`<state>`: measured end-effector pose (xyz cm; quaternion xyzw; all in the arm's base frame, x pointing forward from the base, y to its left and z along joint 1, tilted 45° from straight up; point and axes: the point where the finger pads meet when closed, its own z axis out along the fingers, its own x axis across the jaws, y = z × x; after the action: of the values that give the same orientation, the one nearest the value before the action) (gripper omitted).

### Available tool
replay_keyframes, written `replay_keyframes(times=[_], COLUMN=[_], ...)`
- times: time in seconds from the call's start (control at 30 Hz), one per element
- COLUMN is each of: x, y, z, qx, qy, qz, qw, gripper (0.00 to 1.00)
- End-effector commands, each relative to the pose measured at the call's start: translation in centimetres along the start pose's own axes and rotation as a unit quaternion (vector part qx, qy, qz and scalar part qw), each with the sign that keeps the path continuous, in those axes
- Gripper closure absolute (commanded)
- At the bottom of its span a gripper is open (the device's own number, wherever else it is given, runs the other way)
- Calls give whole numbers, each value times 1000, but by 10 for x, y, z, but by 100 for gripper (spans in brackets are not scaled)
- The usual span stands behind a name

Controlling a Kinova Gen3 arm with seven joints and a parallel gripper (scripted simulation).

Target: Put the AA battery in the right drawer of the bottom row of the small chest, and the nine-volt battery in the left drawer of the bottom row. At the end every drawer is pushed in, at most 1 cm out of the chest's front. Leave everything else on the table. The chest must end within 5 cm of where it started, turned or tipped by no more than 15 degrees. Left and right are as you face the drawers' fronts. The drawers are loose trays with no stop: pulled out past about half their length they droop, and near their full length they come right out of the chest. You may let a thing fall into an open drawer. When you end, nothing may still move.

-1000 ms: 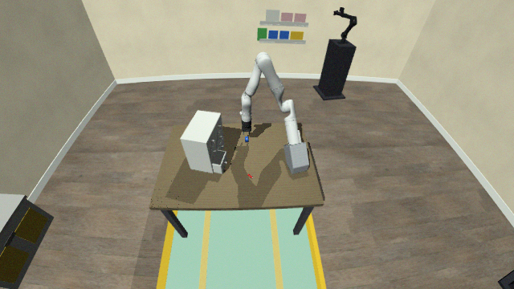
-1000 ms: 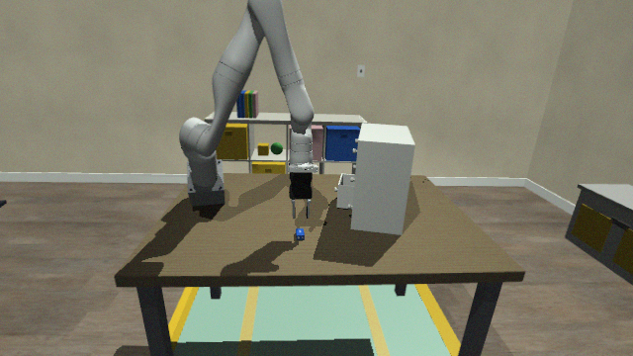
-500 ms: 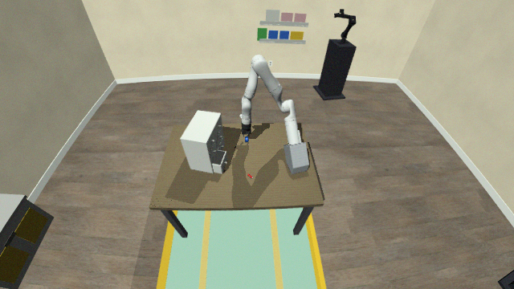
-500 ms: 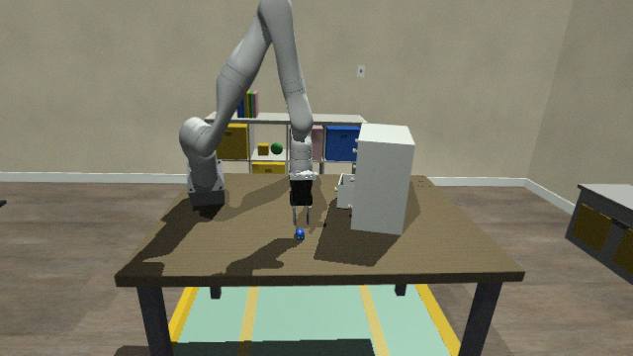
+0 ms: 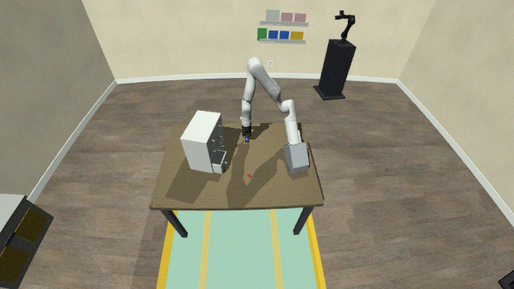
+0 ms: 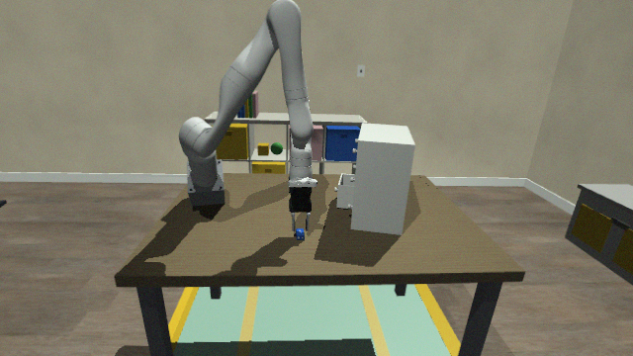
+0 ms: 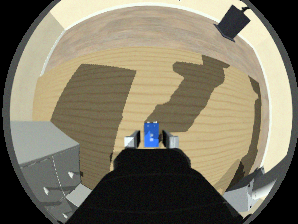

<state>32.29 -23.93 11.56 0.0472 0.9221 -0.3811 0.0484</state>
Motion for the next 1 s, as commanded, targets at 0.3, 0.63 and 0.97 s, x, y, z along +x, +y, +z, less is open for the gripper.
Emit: replay_keyframes(times=[0.3, 0.63, 0.97], x=[1, 1, 1], y=[-1, -1, -1], z=[1, 1, 11], qx=[1, 1, 1], qy=[1, 1, 1], qz=[1, 1, 1], qw=[1000, 1000, 1000], gripper=[19, 19, 19])
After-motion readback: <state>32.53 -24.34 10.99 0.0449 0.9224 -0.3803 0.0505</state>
